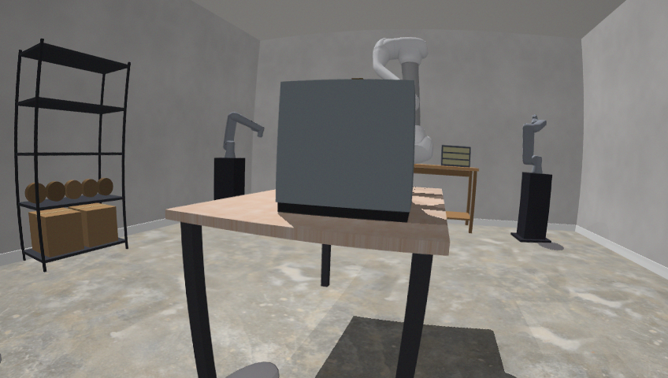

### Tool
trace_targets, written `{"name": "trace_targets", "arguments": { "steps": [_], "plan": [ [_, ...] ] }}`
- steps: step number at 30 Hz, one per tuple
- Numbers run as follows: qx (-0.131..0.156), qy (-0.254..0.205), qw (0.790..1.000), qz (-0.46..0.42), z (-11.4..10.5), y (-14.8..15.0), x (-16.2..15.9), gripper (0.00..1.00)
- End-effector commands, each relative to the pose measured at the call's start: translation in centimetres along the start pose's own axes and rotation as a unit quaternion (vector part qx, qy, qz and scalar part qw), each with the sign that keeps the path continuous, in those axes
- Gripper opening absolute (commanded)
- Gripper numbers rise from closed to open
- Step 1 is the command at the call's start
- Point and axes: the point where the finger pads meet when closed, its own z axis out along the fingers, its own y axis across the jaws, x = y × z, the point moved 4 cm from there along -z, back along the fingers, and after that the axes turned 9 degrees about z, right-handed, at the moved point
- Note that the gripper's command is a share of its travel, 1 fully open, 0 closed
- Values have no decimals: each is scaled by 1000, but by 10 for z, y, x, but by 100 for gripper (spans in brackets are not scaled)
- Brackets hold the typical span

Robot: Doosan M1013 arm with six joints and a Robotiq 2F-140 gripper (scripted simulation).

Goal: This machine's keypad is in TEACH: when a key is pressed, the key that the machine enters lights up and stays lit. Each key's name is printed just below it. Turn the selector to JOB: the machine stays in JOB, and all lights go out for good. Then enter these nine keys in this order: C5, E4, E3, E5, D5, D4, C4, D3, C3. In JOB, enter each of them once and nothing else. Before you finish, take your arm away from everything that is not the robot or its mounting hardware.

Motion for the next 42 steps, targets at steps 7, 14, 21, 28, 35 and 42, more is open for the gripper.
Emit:
{"name": "trace_targets", "arguments": {
  "steps": [7, 14, 21, 28, 35, 42],
  "plan": [
    [0, 1, 1000, 3, 2, 0, 4, 0],
    [0, 1, 1000, 3, 13, 0, 4, 0],
    [0, 1, 1000, 3, 21, 0, 4, 0],
    [0, 1, 1000, 3, 22, 0, 4, 0],
    [0, 1, 1000, 3, 22, 0, 4, 0],
    [0, 1, 1000, 3, 22, 0, 4, 0]
  ]
}}
